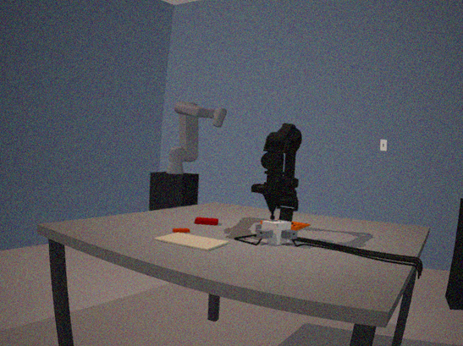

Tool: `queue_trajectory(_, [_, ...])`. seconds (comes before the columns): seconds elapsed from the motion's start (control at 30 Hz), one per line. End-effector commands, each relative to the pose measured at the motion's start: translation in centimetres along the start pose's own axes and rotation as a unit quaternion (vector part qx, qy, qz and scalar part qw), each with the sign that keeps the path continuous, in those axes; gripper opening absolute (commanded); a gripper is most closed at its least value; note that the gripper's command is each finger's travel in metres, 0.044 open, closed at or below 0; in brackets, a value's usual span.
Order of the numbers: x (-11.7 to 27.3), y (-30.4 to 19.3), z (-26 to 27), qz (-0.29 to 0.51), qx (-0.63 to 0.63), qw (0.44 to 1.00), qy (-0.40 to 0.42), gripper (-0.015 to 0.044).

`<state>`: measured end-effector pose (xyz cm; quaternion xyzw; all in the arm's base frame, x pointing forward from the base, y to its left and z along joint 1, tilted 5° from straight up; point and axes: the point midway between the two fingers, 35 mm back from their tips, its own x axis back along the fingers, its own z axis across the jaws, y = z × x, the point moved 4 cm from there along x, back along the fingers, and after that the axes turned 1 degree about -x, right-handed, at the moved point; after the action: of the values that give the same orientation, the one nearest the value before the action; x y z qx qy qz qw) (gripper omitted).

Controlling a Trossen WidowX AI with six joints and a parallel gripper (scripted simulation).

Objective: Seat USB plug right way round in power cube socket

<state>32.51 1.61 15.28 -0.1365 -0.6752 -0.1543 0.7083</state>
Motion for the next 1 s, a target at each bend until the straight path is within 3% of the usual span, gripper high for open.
queue_trajectory(0.0, [0.0,0.0,0.0,0.0,0.0,1.0,0.0,0.0])
queue_trajectory(0.97, [2.0,0.0,0.0,0.0,0.0,1.0,0.0,0.0])
